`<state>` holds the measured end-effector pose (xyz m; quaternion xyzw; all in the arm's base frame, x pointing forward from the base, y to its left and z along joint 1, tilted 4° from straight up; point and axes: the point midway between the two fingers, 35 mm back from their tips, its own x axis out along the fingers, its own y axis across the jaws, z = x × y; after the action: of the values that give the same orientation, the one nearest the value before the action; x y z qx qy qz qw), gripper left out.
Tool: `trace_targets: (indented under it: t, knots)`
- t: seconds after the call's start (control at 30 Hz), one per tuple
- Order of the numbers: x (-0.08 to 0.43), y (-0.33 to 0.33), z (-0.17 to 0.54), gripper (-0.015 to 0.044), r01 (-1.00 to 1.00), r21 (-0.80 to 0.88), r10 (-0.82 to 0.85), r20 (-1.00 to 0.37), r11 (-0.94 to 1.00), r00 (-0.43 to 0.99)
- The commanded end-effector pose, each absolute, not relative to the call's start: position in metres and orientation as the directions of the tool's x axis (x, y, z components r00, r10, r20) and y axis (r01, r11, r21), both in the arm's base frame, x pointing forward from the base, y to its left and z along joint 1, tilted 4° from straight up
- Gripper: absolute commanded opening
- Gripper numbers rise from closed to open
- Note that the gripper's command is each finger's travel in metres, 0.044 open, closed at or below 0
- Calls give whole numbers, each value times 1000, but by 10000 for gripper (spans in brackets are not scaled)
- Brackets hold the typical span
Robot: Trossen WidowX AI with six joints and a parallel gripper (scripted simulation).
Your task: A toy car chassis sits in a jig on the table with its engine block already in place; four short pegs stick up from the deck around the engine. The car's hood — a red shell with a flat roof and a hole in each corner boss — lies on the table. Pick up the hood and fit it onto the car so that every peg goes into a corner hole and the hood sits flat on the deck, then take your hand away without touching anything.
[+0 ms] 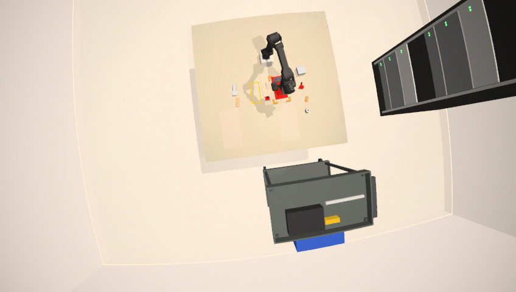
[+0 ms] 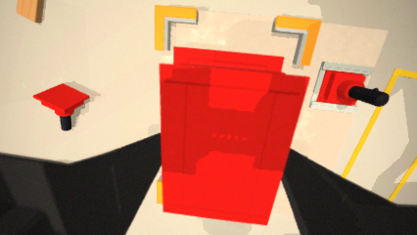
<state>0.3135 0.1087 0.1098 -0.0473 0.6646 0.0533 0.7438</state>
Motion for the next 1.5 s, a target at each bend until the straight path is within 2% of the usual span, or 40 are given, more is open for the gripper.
trace_targets:
  t: [0.0,0.23,1.47]
  knots:
    - [313,108,95,0,-137,-5,9,-995,991,102]
    - [315,110,66,0,-137,-5,9,-995,991,102]
    - [317,111,63,0,-137,-5,9,-995,991,102]
